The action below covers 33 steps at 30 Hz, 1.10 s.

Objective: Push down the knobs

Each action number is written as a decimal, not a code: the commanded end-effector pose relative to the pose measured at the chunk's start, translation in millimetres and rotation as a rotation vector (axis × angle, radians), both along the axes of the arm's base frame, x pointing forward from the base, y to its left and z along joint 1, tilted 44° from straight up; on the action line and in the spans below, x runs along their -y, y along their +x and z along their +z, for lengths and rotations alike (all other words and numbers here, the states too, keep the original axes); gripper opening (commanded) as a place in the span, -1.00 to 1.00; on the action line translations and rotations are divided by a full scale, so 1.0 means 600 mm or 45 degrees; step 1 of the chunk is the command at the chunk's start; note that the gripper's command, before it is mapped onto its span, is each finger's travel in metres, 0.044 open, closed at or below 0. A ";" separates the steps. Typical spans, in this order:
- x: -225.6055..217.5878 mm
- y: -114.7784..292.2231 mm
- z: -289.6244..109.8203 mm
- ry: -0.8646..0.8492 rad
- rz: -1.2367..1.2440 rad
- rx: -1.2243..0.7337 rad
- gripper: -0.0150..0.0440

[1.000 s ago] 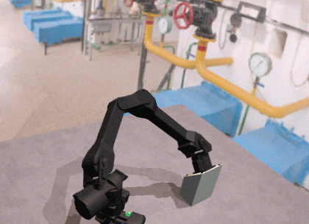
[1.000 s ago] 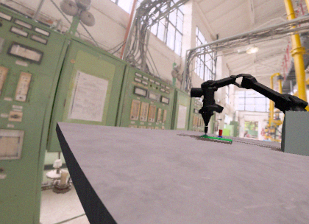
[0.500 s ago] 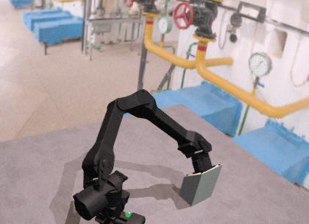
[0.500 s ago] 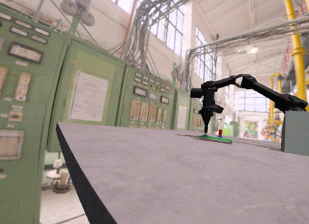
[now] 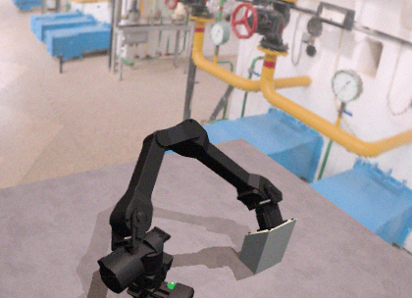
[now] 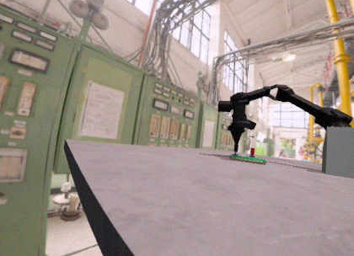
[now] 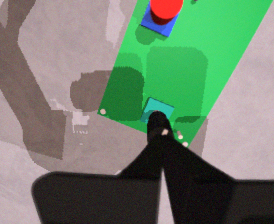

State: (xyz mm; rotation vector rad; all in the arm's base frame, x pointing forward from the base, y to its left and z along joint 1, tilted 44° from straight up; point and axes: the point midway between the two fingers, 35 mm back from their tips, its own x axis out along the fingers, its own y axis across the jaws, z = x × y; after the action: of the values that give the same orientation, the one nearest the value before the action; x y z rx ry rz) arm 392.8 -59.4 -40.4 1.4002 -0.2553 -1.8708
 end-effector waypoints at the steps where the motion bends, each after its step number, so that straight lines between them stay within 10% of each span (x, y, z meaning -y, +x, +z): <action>1: 0.002 0.000 -0.001 -0.005 0.004 -0.005 -0.49; 33: 0.010 -0.002 -0.009 -0.005 0.004 -0.005 -0.49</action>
State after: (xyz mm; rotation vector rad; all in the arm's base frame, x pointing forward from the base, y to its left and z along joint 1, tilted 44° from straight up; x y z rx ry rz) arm 392.1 -60.4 -42.5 1.3979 -0.2519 -1.8677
